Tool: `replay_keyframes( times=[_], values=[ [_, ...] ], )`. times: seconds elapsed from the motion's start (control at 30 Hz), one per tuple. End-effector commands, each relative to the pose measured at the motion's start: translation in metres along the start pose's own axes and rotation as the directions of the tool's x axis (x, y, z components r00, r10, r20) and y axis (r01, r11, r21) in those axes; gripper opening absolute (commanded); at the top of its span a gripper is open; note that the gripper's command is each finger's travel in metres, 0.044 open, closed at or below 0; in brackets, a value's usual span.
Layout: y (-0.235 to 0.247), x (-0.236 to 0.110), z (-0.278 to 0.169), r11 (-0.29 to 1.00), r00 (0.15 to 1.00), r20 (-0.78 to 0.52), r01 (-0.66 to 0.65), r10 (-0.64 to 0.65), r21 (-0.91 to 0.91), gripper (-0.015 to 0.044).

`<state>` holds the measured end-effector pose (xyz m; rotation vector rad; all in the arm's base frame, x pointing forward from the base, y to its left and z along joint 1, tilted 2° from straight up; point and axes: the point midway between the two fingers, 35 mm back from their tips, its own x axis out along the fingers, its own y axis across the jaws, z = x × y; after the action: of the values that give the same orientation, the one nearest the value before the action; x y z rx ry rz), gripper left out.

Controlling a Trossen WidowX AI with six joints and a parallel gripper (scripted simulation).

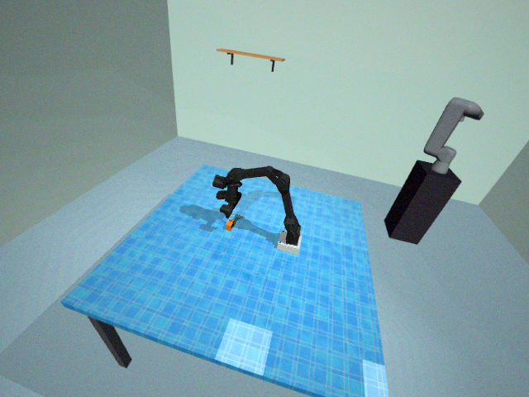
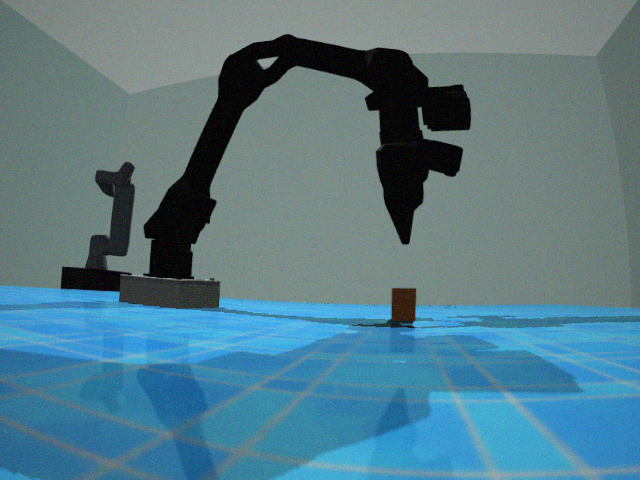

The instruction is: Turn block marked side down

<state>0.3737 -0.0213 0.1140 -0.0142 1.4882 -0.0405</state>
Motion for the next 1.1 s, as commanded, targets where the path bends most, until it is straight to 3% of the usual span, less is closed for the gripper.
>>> replay_keyframes(
  times=[0.0,0.17,1.07],
  values=[
    [-0.001,-0.001,-0.001,1.0,1.0,-0.029,0.005,-0.004,0.004,0.044],
    [-0.001,0.034,-0.002,1.0,1.0,-0.029,0.005,-0.005,0.004,0.044],
    [-0.001,0.077,-0.003,1.0,1.0,-0.029,0.005,-0.005,0.003,0.044]
  ],
)
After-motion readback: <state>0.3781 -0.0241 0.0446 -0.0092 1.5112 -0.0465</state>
